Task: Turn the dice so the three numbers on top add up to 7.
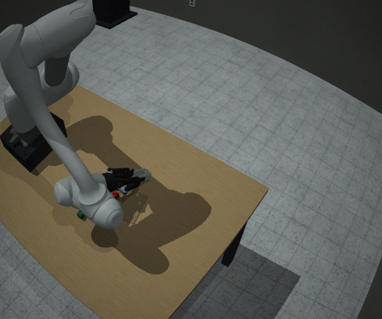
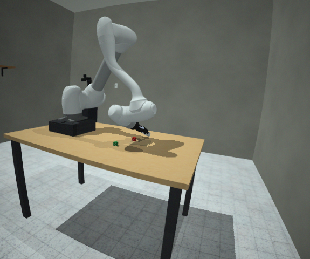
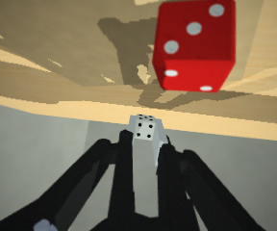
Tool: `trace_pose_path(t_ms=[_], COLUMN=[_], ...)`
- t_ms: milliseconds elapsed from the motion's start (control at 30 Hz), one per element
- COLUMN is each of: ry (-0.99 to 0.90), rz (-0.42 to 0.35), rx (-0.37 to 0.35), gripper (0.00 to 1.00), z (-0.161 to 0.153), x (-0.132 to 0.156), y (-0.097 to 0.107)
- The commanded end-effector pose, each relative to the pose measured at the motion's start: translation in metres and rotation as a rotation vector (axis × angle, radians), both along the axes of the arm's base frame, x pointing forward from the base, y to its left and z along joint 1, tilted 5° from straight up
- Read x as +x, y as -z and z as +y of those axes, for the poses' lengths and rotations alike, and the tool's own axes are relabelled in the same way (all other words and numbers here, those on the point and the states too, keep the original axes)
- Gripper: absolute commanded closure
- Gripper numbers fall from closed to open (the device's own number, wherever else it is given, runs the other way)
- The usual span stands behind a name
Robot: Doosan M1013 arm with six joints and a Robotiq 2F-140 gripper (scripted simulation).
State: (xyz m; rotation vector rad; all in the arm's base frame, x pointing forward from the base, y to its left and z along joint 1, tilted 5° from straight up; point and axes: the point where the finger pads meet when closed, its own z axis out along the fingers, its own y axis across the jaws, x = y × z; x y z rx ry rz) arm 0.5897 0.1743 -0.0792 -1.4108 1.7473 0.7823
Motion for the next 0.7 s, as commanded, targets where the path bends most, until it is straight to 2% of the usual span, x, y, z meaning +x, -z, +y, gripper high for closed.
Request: trace_pose_path(t_ms=[0,667], ry=[0.004,0.004], rz=[0.002,0.002], rx=[-0.006,-0.006], gripper=[0.87,0.87], z=[-0.0020,-0.0022], x=[0.0008,0.0008], y=[0.0041,0.0072])
